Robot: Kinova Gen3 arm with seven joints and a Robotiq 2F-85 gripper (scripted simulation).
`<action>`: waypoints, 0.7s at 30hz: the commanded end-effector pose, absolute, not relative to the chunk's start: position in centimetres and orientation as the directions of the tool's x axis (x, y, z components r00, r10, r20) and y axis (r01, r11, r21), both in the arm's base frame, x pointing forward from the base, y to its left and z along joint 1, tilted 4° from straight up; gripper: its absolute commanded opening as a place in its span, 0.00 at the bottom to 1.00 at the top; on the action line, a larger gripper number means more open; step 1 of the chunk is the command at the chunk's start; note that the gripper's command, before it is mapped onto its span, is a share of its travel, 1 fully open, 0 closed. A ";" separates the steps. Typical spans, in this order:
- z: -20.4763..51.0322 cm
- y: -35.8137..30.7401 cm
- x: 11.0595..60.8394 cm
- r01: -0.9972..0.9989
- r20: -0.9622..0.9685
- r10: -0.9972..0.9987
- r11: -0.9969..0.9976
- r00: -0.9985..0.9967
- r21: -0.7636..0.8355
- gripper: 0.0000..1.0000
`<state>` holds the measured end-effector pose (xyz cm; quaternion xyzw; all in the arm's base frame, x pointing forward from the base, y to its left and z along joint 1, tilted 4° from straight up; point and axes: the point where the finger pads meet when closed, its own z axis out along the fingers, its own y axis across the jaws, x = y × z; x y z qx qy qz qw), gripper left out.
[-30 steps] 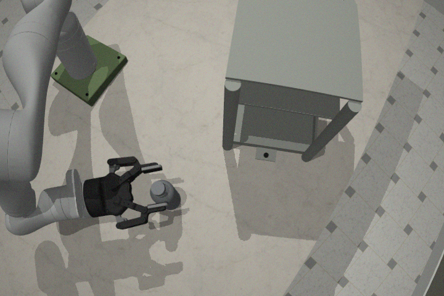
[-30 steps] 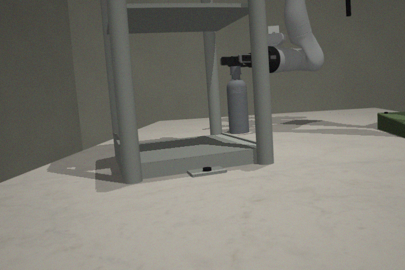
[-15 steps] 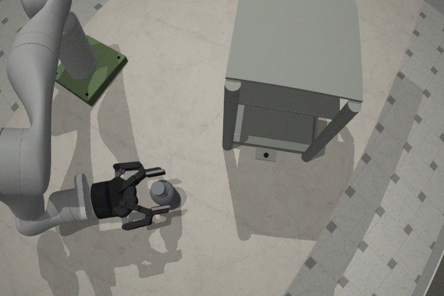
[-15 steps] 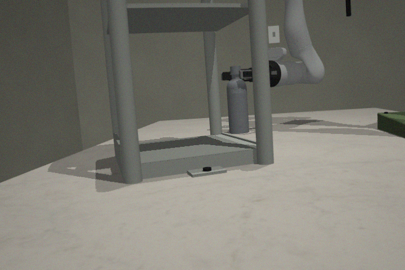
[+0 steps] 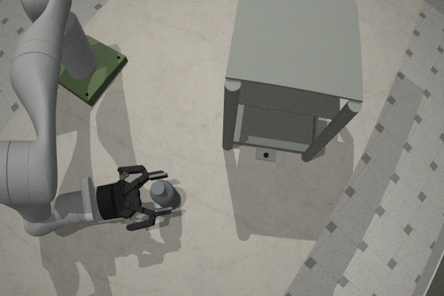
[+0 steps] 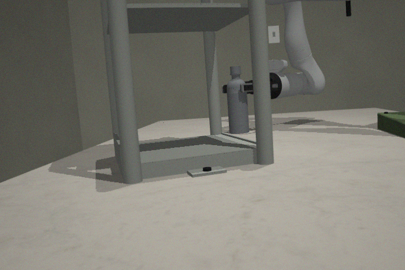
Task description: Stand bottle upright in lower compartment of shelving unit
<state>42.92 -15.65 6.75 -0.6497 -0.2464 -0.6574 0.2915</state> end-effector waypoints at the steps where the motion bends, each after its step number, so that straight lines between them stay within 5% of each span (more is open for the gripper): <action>1: 6.1 -15.6 42.8 0.703 0.998 -0.067 -0.709 0.017 -0.059 0.72; 21: 4.1 -15.5 42.8 0.703 0.998 -0.067 -0.709 0.017 -0.059 0.72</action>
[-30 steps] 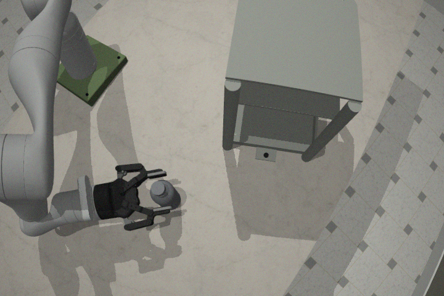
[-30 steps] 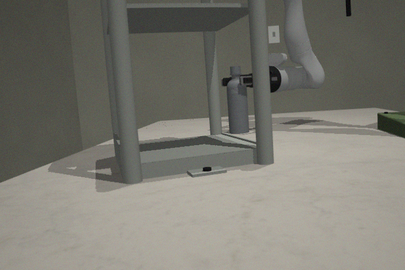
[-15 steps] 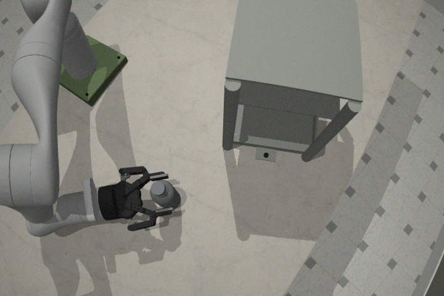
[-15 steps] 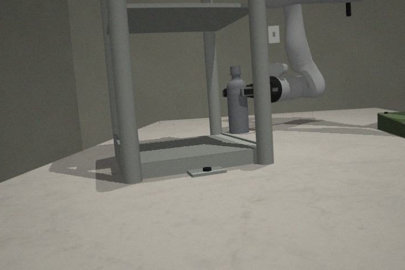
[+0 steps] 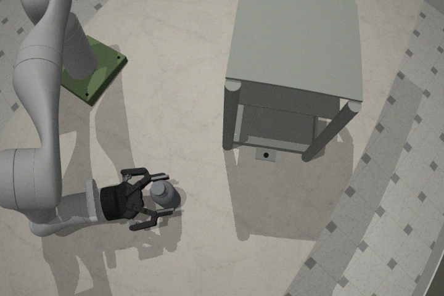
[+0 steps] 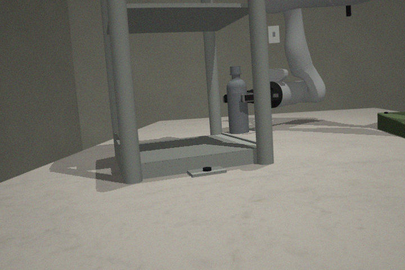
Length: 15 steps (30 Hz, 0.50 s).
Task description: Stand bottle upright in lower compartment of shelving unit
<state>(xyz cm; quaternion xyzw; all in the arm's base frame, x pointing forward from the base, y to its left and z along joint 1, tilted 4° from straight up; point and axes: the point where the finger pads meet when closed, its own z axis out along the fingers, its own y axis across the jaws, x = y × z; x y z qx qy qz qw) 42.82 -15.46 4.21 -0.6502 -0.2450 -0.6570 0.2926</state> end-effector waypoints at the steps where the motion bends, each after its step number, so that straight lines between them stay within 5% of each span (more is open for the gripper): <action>1: 4.1 -15.5 42.8 0.703 0.998 -0.067 -0.709 0.017 -0.059 0.72; 15: 3.9 -15.5 42.8 0.703 0.998 -0.067 -0.709 0.017 -0.059 0.72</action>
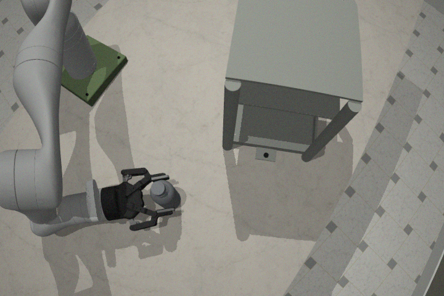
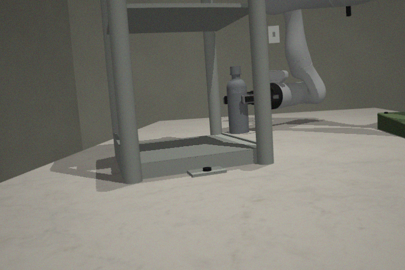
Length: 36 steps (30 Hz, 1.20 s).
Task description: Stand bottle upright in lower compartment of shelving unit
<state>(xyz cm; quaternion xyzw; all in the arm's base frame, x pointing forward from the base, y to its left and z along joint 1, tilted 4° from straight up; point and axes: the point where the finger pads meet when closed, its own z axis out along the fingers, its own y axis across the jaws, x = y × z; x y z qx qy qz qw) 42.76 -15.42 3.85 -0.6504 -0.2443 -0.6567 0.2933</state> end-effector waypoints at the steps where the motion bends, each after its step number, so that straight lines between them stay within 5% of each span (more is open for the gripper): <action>1: 3.9 -15.5 42.8 0.703 0.998 -0.067 -0.709 0.017 -0.059 0.72; 33: 3.9 -15.5 42.8 0.703 0.998 -0.067 -0.709 0.017 -0.059 0.72; 34: 3.9 -15.5 42.8 0.703 0.998 -0.067 -0.709 0.017 -0.059 0.00; 36: 3.9 -15.5 42.8 0.703 0.998 -0.067 -0.709 0.017 -0.059 0.00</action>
